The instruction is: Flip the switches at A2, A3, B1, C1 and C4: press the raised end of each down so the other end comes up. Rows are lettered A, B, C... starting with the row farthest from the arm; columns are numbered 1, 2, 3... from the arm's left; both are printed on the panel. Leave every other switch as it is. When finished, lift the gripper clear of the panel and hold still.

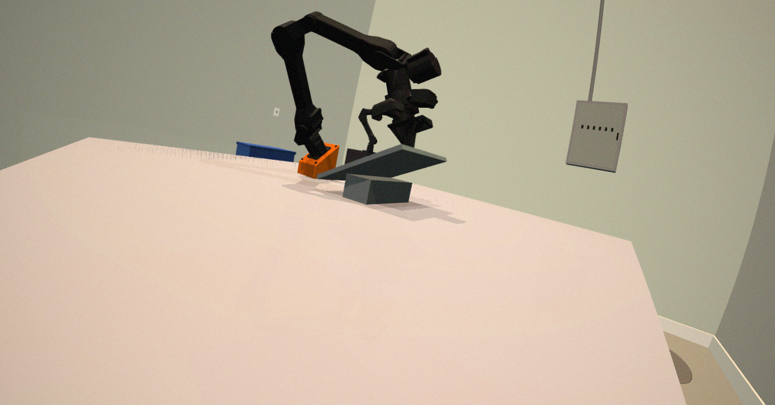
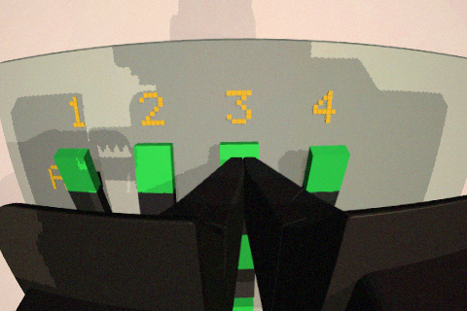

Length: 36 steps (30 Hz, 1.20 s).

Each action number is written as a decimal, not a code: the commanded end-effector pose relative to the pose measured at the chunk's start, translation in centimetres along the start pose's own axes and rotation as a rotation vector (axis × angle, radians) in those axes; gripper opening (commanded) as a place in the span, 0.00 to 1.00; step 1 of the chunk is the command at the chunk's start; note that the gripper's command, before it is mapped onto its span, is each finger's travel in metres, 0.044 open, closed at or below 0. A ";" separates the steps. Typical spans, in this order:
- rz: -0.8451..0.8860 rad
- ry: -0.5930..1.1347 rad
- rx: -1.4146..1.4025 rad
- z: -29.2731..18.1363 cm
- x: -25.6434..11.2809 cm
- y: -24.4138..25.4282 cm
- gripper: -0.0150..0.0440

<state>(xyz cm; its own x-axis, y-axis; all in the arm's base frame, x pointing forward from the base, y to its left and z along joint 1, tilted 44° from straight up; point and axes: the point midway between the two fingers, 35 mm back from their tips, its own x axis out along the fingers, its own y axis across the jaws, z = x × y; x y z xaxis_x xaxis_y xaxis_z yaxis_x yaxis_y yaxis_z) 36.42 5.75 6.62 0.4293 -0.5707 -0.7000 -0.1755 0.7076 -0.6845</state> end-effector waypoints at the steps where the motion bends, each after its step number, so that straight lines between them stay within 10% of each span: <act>1: 0.002 -0.005 -0.001 0.0 -1.4 0.1 0.25; 5: 0.007 -0.024 -0.006 -0.3 -6.4 0.1 0.25; 36: 0.008 0.001 -0.005 -4.1 -1.9 6.3 0.25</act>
<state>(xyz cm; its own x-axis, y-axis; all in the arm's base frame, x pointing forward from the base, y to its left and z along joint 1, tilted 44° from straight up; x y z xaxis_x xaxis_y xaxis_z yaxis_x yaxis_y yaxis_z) 30.70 10.15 3.54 0.4356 -0.5619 -0.7032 -0.1764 0.7127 -0.6789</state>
